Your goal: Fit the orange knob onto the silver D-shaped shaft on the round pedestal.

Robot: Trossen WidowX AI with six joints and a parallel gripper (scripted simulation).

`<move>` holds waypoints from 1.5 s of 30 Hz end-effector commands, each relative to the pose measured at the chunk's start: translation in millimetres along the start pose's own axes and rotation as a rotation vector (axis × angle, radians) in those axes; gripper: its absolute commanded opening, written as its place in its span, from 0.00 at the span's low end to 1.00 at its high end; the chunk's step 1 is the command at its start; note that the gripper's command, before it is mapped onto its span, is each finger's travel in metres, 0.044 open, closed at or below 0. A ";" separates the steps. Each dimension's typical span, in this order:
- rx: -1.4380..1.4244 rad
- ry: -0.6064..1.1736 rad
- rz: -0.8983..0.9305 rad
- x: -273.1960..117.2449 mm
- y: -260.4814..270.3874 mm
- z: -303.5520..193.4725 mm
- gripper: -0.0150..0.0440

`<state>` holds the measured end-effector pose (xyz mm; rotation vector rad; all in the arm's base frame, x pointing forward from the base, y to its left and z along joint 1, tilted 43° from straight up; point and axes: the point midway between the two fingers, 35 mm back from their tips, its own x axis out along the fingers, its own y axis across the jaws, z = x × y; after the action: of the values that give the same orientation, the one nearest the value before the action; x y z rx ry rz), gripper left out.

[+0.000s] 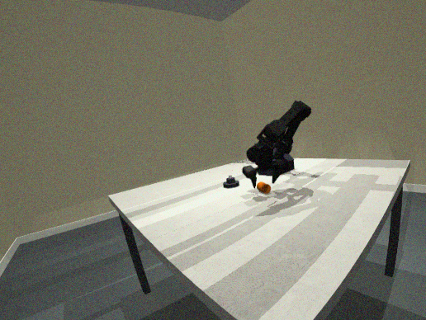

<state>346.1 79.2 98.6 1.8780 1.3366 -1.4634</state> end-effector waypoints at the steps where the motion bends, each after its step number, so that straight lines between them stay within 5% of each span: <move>1: 0.005 -0.001 -0.003 7.7 -0.2 -1.1 1.00; 10: 0.005 -0.001 -0.004 19.2 -0.7 -5.0 1.00; 18: 0.005 -0.001 -0.004 19.2 -0.7 -5.0 0.66; 45: 0.003 0.082 -0.004 17.0 -0.7 0.1 0.56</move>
<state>346.7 89.5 83.1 1.9119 1.3532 -1.4443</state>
